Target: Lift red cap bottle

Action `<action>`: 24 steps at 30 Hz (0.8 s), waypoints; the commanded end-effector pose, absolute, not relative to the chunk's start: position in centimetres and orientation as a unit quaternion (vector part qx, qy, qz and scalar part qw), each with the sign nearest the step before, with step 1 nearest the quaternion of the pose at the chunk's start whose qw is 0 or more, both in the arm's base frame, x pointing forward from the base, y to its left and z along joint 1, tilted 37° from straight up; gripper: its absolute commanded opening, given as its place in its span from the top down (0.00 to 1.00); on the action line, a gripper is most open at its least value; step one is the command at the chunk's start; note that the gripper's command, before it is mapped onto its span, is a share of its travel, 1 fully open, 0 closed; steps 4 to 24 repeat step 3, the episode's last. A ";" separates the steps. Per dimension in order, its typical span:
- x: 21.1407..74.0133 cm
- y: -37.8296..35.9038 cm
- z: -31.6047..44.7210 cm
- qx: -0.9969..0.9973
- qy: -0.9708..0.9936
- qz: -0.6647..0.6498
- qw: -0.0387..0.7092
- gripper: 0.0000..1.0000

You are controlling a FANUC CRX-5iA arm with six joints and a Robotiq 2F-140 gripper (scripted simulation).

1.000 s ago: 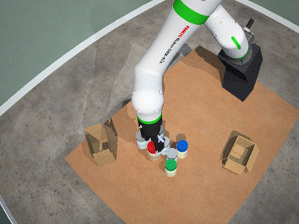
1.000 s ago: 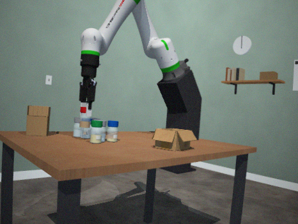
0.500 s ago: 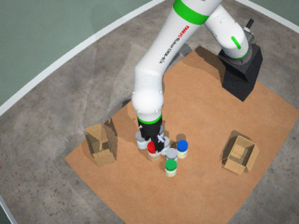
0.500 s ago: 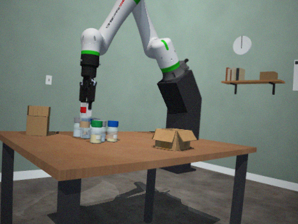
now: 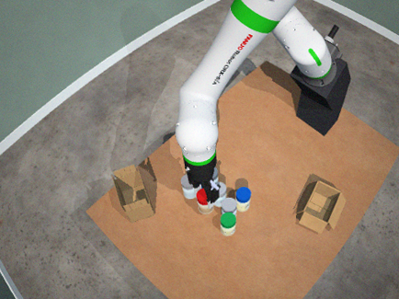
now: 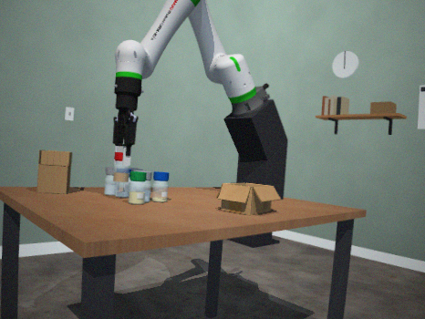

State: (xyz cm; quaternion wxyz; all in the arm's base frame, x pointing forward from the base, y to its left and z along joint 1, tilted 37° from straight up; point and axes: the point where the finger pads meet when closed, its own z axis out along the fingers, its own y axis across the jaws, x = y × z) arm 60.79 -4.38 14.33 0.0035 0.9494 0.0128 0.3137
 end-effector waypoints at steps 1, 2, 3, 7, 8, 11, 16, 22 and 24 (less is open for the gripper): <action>60.8 -4.4 14.4 0.949 0.013 0.314 0.004 0.90; 60.8 -4.4 14.4 0.949 0.013 0.314 0.004 0.90; 60.8 -4.4 14.4 0.949 0.013 0.314 0.004 0.90; 60.8 -4.4 14.4 0.949 0.013 0.314 0.004 0.90; 60.8 -4.4 14.4 0.949 0.013 0.314 0.004 0.90; 60.8 -4.4 14.4 0.949 0.013 0.314 0.004 0.90; 60.8 -4.4 14.4 0.949 0.013 0.314 0.004 0.90; 60.8 -4.4 14.4 0.949 0.013 0.314 0.004 0.90; 60.8 -4.4 14.4 0.949 0.013 0.314 0.004 0.90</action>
